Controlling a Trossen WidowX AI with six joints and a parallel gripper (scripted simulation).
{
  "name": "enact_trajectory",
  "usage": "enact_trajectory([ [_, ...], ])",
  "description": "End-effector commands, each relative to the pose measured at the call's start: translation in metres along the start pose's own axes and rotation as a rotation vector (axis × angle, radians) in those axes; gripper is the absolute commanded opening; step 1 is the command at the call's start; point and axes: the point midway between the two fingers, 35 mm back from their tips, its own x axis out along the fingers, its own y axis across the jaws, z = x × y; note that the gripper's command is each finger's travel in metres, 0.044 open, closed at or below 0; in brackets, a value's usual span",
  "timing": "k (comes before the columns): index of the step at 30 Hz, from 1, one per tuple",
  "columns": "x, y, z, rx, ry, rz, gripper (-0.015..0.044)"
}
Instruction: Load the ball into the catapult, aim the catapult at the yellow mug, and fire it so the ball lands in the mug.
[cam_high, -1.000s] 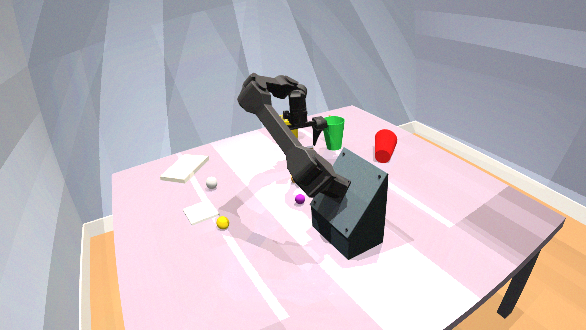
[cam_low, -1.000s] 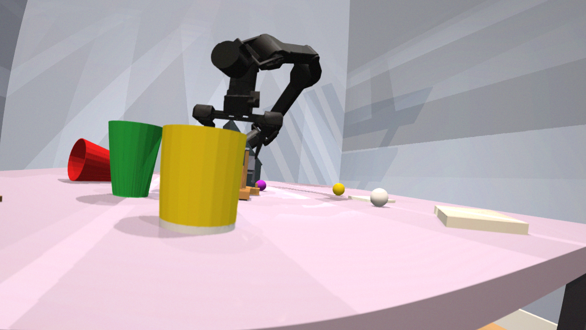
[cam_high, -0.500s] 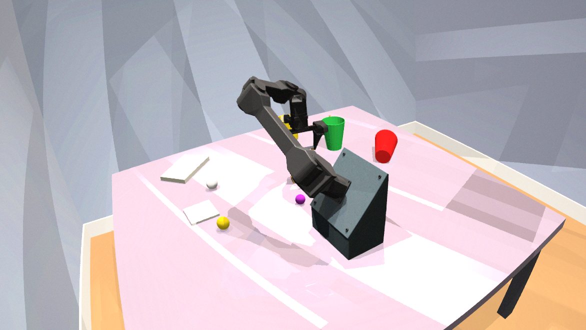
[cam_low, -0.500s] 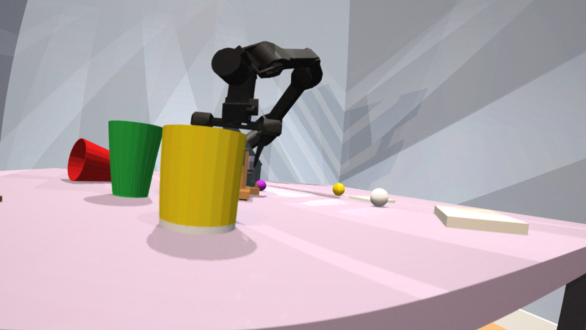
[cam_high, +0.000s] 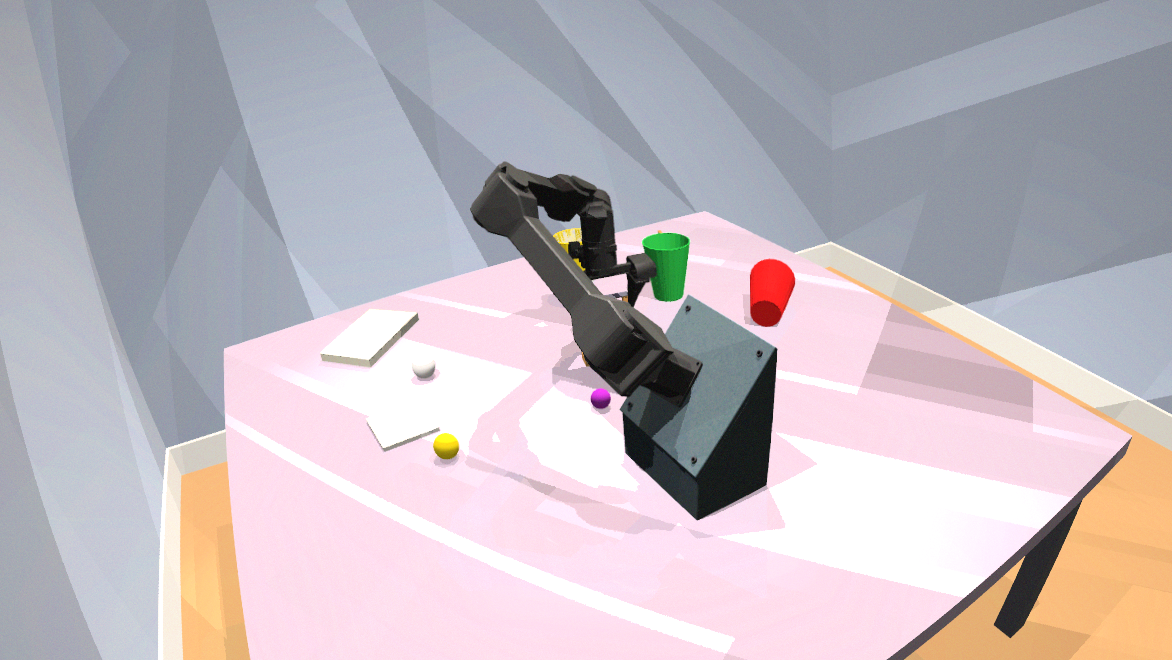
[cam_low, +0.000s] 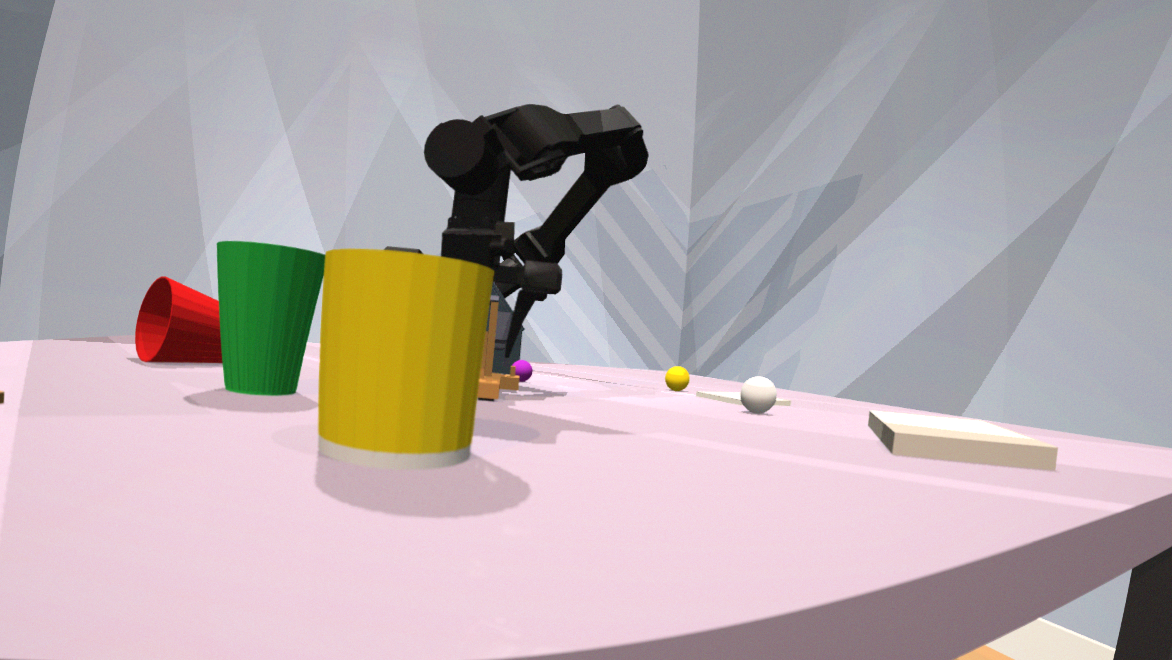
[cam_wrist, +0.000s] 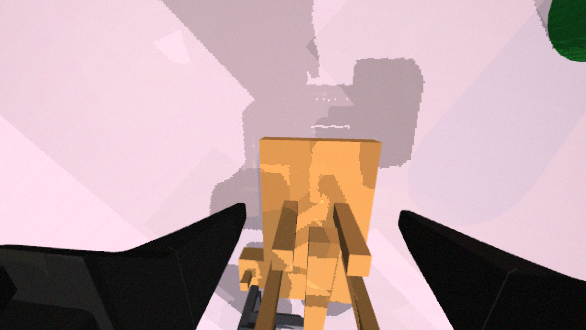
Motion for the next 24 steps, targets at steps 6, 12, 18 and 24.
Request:
enact_trajectory([
  [6, 0.0126, 0.0010, -0.0035, 0.009, 0.010, 0.008, 0.0440],
  [12, 0.0095, 0.0002, -0.0017, 0.001, 0.005, 0.001, 0.0335],
  [18, 0.0095, 0.0002, -0.0017, 0.001, 0.005, 0.001, 0.0177],
  [24, 0.0095, 0.0002, -0.0017, 0.001, 0.005, 0.001, 0.0118],
])
